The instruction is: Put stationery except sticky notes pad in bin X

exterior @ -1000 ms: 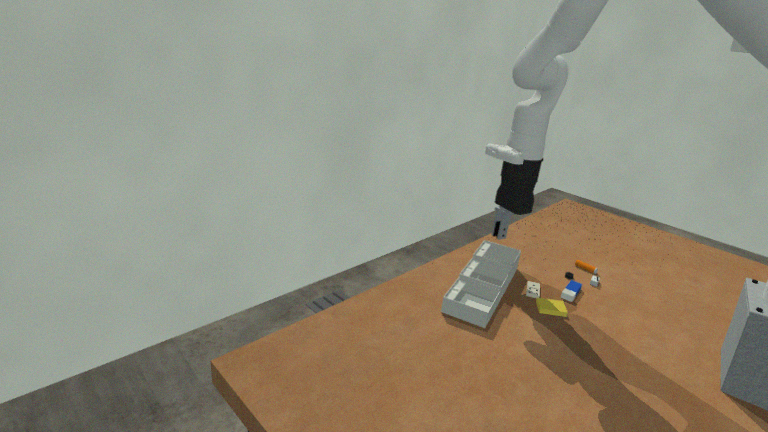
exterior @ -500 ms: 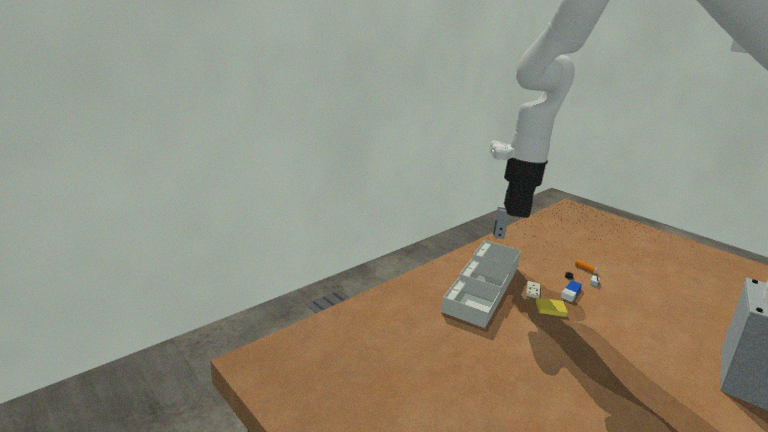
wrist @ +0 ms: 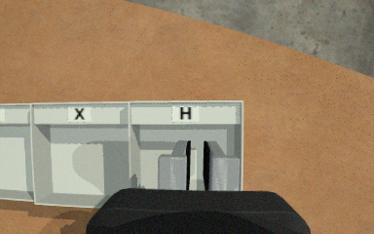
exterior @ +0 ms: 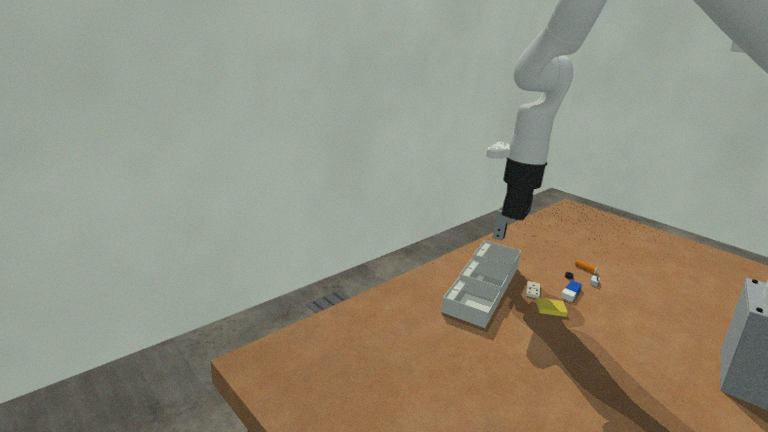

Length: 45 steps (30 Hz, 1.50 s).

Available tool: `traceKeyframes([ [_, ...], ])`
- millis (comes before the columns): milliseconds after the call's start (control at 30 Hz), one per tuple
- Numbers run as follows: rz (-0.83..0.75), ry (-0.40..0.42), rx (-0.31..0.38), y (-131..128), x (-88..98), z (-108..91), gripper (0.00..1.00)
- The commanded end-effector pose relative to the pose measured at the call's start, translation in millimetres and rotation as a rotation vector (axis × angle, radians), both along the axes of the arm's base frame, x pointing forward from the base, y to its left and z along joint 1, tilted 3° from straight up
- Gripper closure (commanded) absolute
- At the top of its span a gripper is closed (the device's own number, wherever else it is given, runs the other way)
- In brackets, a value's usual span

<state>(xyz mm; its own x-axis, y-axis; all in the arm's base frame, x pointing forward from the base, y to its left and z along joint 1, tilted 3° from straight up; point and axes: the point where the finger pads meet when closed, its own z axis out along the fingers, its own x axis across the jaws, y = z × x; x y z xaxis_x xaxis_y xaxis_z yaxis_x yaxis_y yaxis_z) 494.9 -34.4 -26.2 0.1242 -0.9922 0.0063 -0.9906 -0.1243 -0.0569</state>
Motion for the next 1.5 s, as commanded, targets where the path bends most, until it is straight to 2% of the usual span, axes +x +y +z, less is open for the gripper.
traceKeyframes([
  [0, 0.005, -0.001, -0.002, 3.2, 1.7, 0.5, 0.69],
  [800, 0.007, -0.008, -0.002, 2.0, 7.6, -58.8, 0.69],
  [1467, 0.005, -0.002, -0.001, 2.4, 4.8, -58.6, 0.69],
])
